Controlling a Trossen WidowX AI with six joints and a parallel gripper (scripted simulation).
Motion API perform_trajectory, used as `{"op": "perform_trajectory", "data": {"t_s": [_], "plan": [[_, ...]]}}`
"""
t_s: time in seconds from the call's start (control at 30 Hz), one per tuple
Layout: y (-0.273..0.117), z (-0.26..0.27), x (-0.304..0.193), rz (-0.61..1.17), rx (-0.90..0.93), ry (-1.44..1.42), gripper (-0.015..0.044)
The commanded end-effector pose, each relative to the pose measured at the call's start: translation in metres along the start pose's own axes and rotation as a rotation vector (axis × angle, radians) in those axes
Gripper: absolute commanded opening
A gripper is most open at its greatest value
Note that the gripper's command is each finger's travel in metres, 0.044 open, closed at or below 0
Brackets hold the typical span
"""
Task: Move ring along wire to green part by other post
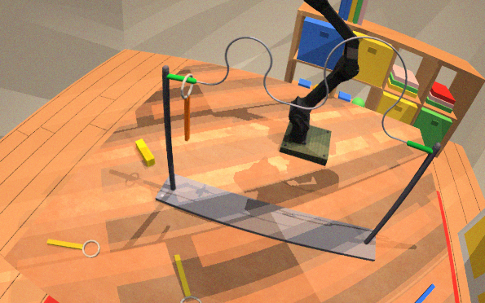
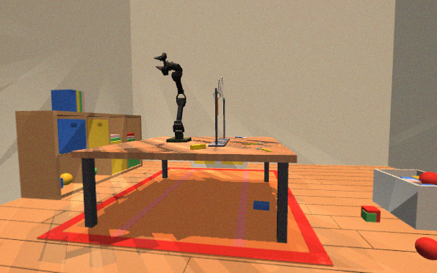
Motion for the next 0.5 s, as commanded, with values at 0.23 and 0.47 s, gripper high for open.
{"op": "perform_trajectory", "data": {"t_s": [0.23,0.47], "plan": [[-0.018,-0.063,0.055,0.185,-0.285,-0.445,0.019],[-0.06,-0.115,0.125,0.442,-0.582,-0.849,0.016]]}}
Point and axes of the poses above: the point midway between the two fingers, 35 mm back from their tips, its own y axis out along the fingers, its own z axis across the jaws, x = y × z, the point moved 3 cm from there along -y, back along the fingers, and after that the axes turned 7 degrees about y, right-handed, at the moved point
